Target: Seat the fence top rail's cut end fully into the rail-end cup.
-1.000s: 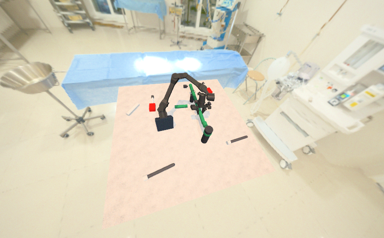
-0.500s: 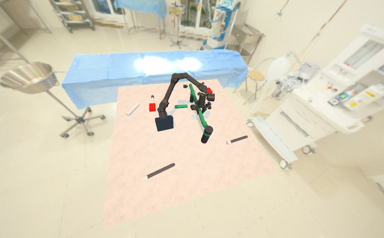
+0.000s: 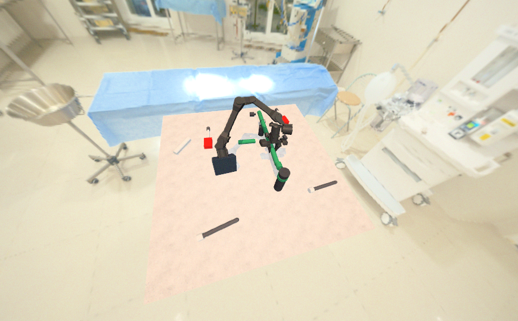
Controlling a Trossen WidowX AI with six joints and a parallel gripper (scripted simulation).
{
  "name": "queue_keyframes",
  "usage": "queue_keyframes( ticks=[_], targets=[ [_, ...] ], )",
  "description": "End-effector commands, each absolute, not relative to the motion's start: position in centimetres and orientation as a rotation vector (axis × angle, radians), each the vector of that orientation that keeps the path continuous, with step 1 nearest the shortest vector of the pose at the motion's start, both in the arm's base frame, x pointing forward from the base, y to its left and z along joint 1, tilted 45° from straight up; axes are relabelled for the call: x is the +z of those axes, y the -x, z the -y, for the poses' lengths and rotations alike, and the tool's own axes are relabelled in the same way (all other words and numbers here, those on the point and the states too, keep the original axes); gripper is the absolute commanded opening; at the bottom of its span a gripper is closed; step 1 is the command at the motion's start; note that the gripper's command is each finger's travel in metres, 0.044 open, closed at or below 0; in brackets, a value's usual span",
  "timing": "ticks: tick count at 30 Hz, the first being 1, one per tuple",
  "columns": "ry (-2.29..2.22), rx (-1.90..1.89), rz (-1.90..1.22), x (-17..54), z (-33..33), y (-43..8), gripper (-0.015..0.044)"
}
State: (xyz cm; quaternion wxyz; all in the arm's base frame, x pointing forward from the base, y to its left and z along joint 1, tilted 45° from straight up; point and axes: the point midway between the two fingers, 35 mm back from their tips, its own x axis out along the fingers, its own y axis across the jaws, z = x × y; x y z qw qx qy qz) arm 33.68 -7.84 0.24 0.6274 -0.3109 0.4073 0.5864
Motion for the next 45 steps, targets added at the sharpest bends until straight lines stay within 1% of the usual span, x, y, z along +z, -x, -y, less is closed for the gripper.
queue_keyframes(
  ticks=[1, 11, 12, 45],
  targets=[
    [0.73, 1.319, -0.955, 0.2, 9.4, -33.6, 0.0],
    [0.73, 1.319, -0.955, 0.3, 9.8, -33.5, 0.0],
    [0.711, 1.352, -0.929, 0.3, 7.9, -33.6, 0.0],
    [0.711, 1.352, -0.929, 1.2, 7.9, -33.9, 0.0]
  ],
)
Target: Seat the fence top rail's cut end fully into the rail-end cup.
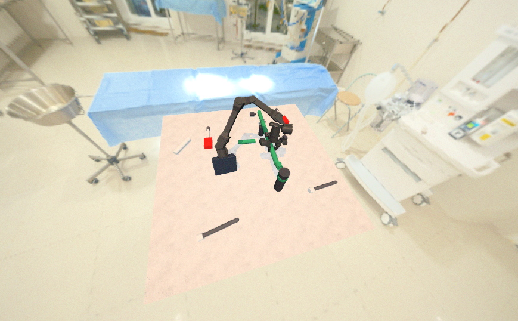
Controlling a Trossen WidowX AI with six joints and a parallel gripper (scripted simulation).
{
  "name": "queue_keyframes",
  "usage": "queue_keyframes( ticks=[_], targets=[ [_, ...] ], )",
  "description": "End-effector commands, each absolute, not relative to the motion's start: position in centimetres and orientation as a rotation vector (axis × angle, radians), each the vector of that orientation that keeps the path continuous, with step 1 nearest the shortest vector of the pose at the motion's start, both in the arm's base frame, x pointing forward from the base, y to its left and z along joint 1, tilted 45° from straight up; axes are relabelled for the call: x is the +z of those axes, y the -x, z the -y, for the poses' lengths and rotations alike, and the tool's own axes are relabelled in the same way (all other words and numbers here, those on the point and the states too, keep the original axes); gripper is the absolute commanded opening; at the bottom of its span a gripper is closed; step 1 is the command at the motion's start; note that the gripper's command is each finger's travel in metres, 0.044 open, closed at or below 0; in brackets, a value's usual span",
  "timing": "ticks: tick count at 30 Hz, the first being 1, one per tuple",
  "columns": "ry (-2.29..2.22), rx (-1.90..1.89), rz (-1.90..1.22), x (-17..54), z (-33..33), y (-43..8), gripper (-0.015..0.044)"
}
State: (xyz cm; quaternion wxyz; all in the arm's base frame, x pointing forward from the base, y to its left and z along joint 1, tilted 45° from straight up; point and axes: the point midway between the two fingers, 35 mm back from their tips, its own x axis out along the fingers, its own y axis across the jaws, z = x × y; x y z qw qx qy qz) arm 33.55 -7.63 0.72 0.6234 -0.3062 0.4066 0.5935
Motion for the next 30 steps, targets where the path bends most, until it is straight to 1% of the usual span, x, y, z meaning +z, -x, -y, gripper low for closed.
queue_keyframes(
  ticks=[1, 30],
  targets=[
    [0.711, 1.352, -0.929, 1.21, 7.87, -33.87, 0.0],
    [0.711, 1.352, -0.929, 2.16, 7.85, -34.15, 0.0]
  ],
)
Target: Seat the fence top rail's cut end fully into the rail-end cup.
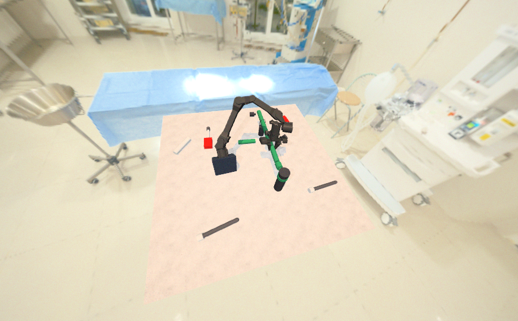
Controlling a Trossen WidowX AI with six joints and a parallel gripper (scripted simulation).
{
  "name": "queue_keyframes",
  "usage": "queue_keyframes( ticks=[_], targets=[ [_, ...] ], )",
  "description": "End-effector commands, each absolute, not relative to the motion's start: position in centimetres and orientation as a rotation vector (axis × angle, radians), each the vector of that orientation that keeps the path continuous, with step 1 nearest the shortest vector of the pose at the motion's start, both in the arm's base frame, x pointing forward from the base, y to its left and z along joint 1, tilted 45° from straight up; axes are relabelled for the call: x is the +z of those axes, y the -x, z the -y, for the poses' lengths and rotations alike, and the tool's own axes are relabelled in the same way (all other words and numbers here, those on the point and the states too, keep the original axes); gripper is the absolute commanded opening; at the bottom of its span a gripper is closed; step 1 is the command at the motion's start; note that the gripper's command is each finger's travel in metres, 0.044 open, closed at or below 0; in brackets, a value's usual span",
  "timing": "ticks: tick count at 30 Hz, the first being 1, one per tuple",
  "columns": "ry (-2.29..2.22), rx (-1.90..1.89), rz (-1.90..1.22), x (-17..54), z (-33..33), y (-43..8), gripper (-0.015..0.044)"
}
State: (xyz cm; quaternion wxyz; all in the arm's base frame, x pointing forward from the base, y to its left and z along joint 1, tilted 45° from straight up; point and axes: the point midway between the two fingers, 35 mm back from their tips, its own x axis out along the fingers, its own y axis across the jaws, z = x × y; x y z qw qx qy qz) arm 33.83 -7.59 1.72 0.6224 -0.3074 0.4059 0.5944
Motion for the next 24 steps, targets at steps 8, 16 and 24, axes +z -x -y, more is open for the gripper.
queue_keyframes(
  ticks=[8, 16, 24],
  targets=[
    [0.711, 1.352, -0.929, 2.4, 7.8, -34.2, 0.0],
    [0.71, 1.357, -0.931, 1.8, 8.3, -34.0, 0.0],
    [0.708, 1.364, -0.933, 0.8, 9.0, -33.6, 0.0]
  ],
)
